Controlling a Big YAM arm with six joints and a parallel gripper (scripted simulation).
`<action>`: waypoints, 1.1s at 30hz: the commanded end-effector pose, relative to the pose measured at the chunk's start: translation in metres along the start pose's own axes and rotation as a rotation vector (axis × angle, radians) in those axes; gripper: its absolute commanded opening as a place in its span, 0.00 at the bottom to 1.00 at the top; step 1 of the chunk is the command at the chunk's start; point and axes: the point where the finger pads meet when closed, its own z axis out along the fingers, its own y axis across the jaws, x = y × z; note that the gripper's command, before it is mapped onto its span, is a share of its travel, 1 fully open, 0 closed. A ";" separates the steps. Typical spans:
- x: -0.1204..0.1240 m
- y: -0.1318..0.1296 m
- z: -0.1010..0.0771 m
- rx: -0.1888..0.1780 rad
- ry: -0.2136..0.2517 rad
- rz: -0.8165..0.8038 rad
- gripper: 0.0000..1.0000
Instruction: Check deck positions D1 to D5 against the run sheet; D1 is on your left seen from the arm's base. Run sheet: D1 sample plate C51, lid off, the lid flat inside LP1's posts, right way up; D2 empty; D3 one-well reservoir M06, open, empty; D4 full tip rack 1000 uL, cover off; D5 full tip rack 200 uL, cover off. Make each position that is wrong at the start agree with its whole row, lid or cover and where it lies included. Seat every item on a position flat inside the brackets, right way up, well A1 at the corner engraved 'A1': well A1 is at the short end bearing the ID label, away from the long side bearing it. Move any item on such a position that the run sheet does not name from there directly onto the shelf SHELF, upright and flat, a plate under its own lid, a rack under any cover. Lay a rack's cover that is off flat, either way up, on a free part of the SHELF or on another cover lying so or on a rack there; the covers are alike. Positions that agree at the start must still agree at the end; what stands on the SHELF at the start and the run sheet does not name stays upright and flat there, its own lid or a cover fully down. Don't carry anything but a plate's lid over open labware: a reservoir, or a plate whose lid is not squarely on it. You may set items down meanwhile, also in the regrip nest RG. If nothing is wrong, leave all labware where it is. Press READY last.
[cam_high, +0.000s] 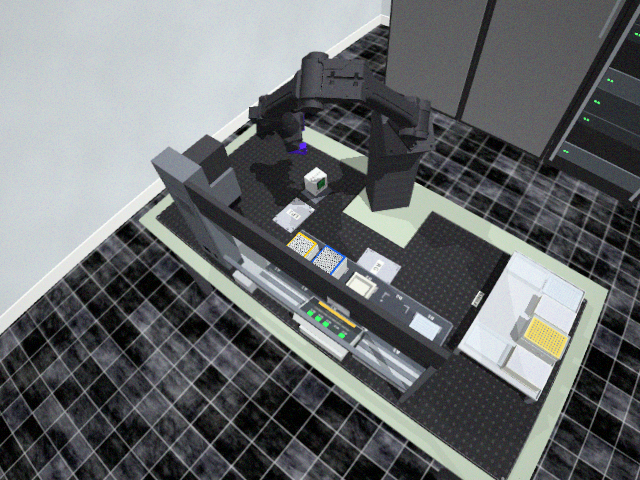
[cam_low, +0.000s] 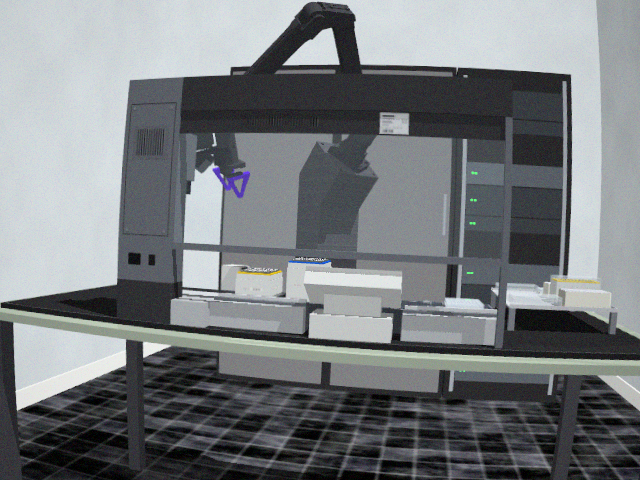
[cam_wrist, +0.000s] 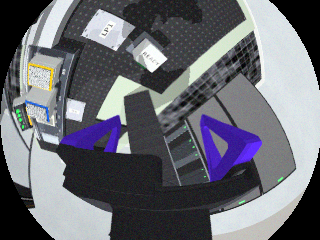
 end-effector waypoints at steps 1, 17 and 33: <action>-0.002 -0.001 -0.003 0.001 -0.007 0.001 1.00; -0.002 -0.001 -0.003 0.001 -0.007 0.001 1.00; 0.035 0.067 0.006 -0.024 -0.158 -0.299 1.00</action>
